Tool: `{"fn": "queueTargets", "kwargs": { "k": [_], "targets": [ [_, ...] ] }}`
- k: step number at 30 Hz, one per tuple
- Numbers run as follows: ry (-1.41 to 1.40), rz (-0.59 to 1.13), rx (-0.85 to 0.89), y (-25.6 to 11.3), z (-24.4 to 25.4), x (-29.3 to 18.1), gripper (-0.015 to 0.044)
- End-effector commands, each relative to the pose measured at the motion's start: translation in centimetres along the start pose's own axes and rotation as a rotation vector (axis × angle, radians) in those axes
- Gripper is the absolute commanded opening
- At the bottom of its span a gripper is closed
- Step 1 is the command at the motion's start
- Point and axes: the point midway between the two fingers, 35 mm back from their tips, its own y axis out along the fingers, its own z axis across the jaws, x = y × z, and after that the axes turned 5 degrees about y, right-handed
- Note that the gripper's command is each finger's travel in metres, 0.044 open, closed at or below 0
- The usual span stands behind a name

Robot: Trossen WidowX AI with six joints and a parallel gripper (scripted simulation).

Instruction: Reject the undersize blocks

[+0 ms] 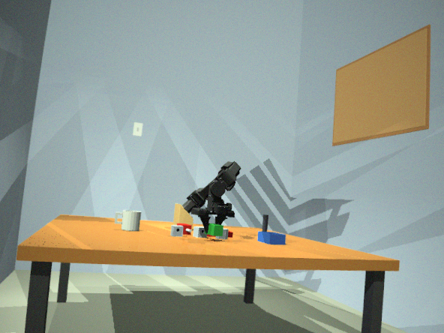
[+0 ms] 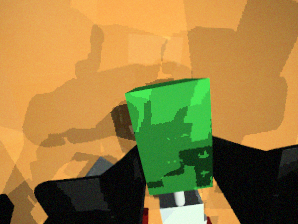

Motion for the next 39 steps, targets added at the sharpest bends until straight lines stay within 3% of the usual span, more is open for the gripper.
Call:
{"fn": "queueTargets", "kwargs": {
  "k": [1, 39],
  "targets": [
    [0.007, -0.006, 0.003, 0.5, -0.1, 0.2, 0.0000],
    [0.007, -0.012, 0.004, 1.6, -0.2, -0.6, 0.0000]
  ]
}}
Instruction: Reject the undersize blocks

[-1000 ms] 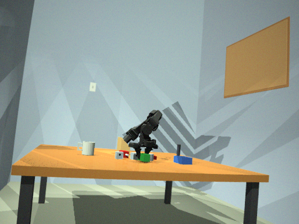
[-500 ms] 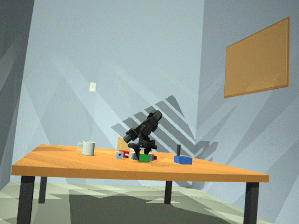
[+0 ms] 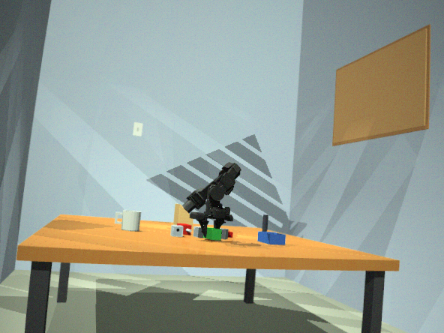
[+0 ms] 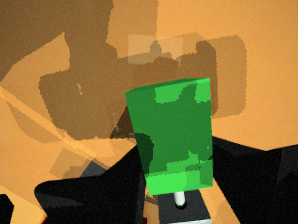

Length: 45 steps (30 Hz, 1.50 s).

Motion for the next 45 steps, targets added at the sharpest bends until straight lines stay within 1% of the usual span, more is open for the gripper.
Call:
{"fn": "queueTargets", "kwargs": {
  "k": [1, 45],
  "targets": [
    [0.003, -0.006, 0.002, -0.2, -0.1, 0.3, 0.0000],
    [0.002, -0.007, 0.002, -0.2, -0.4, -0.9, 0.0000]
  ]
}}
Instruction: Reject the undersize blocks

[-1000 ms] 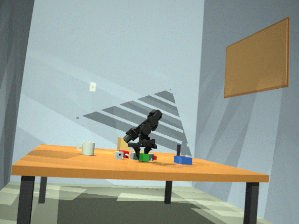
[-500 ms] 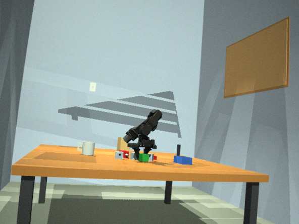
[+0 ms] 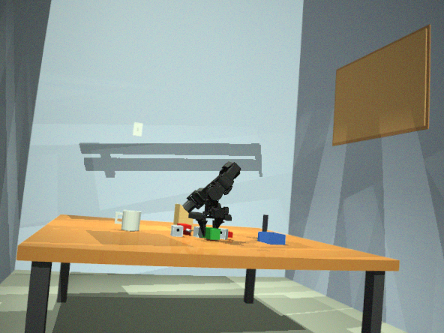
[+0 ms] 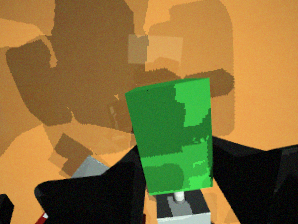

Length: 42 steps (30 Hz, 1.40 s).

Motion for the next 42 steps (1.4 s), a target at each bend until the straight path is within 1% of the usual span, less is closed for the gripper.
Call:
{"fn": "queueTargets", "kwargs": {
  "k": [1, 42],
  "targets": [
    [-0.002, -0.005, 0.001, -0.1, -0.2, -0.1, 0.0000],
    [-0.001, -0.005, 0.001, -0.1, -0.3, -2.3, 0.0000]
  ]
}}
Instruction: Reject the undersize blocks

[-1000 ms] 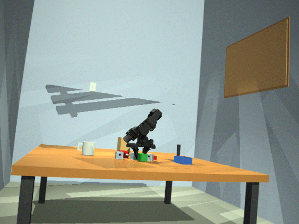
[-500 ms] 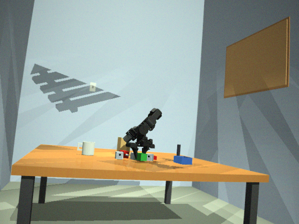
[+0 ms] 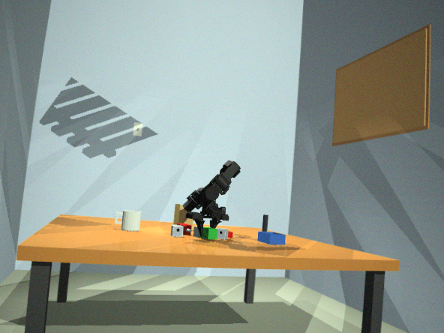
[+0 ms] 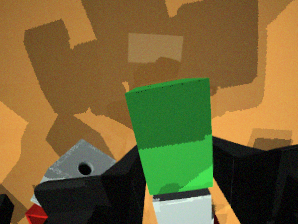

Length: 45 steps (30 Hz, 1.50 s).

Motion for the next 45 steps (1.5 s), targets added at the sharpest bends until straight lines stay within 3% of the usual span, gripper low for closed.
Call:
{"fn": "queueTargets", "kwargs": {
  "k": [1, 45],
  "targets": [
    [-0.004, -0.006, -0.002, -0.3, -0.1, -0.1, 0.0000],
    [-0.004, -0.006, -0.002, -0.2, -0.1, -0.3, 0.0000]
  ]
}}
